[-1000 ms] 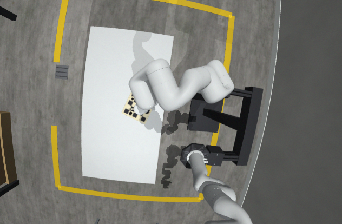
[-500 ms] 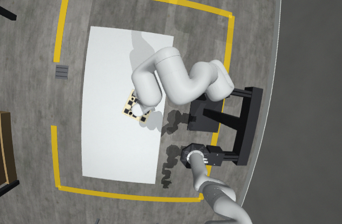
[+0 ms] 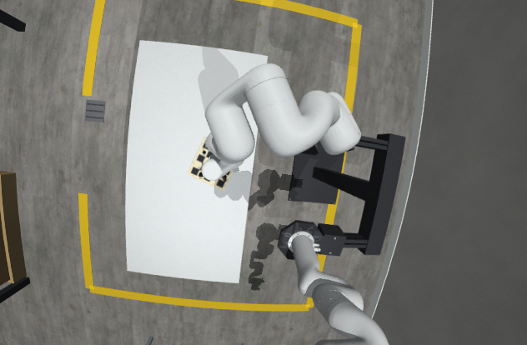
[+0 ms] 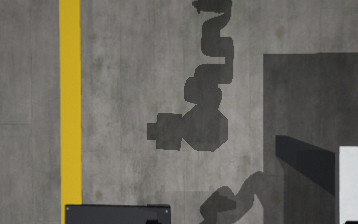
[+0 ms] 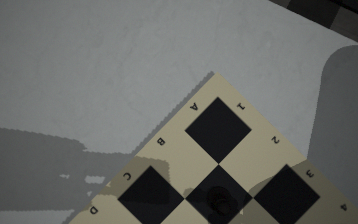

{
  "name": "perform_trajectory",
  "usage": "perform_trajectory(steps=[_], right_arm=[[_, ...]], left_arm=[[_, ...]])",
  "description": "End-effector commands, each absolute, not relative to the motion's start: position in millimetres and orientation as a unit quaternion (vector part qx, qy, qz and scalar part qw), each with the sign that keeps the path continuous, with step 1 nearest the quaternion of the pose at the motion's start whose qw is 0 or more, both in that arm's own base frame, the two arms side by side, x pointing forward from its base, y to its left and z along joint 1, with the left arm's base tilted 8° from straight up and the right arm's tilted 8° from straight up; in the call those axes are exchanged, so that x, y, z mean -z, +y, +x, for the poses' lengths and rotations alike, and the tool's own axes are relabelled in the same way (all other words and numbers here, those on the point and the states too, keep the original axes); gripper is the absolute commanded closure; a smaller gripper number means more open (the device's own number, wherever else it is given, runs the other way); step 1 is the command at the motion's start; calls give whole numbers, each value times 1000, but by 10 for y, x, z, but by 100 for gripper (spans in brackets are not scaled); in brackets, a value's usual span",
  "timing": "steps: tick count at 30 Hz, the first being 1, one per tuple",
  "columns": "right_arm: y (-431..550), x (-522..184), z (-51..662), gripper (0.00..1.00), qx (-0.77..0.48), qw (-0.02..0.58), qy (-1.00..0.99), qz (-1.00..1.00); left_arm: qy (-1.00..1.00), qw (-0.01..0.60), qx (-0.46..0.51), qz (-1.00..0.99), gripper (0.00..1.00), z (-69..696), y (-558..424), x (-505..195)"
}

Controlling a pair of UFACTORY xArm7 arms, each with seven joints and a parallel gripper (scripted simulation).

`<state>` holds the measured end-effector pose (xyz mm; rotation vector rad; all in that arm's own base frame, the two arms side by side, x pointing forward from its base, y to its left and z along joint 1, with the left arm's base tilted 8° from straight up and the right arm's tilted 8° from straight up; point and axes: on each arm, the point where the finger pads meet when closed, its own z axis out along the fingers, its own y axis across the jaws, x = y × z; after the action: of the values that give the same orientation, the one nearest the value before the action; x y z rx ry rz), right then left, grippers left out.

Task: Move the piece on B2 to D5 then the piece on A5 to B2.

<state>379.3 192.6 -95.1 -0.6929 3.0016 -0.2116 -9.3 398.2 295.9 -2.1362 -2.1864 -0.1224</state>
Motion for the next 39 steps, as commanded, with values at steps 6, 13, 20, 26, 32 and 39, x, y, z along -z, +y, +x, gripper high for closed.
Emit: perform_trajectory(steps=[6, 13, 20, 26, 32, 39], right_arm=[[1939, 937, 3807, 0, 68, 29, 972, -224], [1939, 937, 3807, 0, 68, 29, 972, -224], [1942, 911, 3804, 0, 68, 29, 972, -224], [1963, 740, 3790, 0, 68, 29, 972, -224], [1985, 558, 3774, 0, 68, 29, 972, -224], [2021, 262, 3749, 0, 68, 29, 972, -225]], left_arm=[[-714, 43, 42, -697, 0, -94, 3991, -2977], [-714, 43, 42, -697, 0, -94, 3991, -2977], [-714, 43, 42, -697, 0, -94, 3991, -2977], [-714, 43, 42, -697, 0, -94, 3991, -2977], [-714, 43, 42, -697, 0, -94, 3991, -2977], [-714, 43, 42, -697, 0, -94, 3991, -2977]])
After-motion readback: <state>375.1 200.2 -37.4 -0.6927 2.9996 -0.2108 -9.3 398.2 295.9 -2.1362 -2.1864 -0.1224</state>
